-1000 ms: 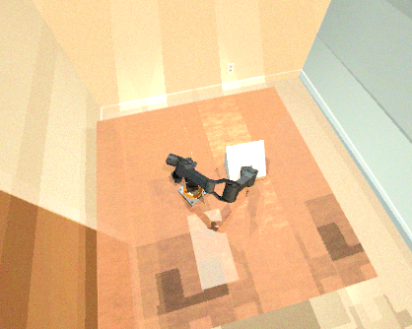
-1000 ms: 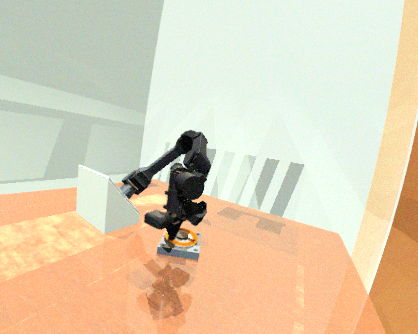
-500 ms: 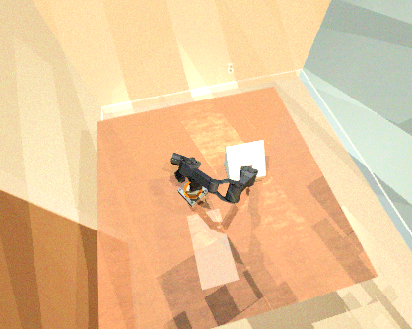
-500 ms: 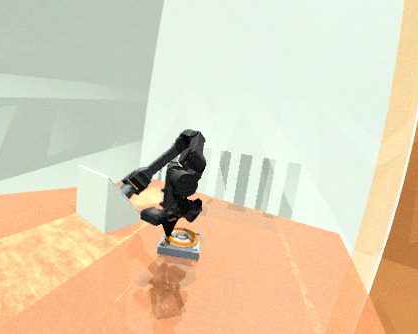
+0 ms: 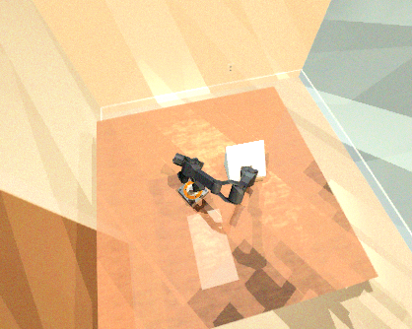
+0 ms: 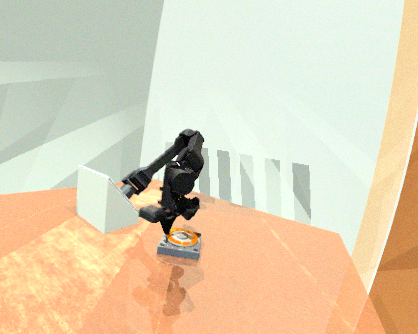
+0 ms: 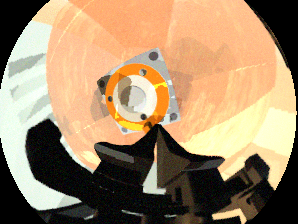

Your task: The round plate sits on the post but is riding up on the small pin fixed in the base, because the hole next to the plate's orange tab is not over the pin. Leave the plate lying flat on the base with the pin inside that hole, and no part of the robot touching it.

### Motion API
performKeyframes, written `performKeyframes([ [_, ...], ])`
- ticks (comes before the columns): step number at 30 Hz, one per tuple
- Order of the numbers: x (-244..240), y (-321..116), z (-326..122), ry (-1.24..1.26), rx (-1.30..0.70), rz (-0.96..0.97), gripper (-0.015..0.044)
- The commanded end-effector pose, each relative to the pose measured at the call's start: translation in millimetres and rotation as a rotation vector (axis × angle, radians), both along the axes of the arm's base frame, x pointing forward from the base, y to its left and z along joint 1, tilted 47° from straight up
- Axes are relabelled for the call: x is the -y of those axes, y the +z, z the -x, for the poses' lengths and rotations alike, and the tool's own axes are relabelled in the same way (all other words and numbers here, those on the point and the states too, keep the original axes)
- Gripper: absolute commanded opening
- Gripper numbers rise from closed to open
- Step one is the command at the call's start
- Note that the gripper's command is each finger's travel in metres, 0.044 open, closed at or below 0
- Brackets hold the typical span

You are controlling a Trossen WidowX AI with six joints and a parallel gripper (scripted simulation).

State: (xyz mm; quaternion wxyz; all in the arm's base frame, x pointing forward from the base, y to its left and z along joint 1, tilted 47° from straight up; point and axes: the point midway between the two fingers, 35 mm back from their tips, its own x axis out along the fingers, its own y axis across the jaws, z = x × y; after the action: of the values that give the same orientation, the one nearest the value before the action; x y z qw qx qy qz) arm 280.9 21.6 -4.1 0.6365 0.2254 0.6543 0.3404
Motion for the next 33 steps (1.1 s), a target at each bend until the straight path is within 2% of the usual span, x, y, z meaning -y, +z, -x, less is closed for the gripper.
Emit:
performKeyframes([
  [1, -0.8, 1.3, 3.4, 0.005, 0.003, 0.002, 0.0000],
  [12, -2.8, 4.3, 7.8, 0.005, 0.002, 0.002, 0.0000],
  [23, 29.4, 33.7, 2.5, 0.005, 0.002, 0.004, 0.0000],
  [33, 24.7, 28.6, 2.0, -0.005, 0.003, 0.001, 0.0000],
])
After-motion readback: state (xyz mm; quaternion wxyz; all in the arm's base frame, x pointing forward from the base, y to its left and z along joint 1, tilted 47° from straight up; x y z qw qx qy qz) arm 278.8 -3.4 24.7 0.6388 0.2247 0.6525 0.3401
